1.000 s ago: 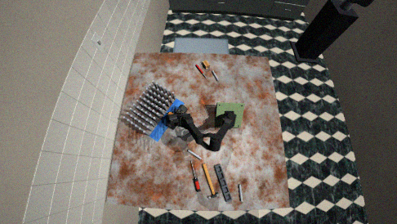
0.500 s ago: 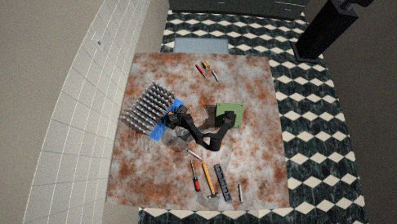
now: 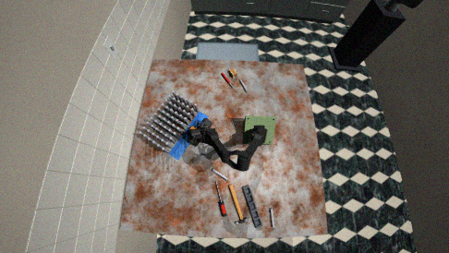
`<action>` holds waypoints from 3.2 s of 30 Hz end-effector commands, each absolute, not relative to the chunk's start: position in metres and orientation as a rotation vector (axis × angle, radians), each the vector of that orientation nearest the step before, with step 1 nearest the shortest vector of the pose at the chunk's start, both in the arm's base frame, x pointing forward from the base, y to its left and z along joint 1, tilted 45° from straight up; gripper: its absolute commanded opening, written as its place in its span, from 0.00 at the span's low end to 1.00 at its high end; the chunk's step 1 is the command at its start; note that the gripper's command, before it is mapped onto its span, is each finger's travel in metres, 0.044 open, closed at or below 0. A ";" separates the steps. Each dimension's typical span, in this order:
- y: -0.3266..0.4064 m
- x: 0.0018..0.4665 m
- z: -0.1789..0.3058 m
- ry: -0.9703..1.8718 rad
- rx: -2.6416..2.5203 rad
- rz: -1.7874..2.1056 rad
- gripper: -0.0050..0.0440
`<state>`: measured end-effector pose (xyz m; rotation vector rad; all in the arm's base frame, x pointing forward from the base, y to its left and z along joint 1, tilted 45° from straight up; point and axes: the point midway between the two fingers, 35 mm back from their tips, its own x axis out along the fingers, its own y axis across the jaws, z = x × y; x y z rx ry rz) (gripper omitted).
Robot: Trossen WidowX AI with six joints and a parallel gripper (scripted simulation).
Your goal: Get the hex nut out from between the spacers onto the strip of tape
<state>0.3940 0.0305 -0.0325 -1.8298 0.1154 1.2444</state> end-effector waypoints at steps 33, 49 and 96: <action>0.035 0.391 -0.022 0.111 -1.848 1.213 0.00; 0.045 0.373 -0.017 0.108 -1.844 1.217 0.00; 0.069 0.318 0.002 0.111 -1.839 1.223 0.00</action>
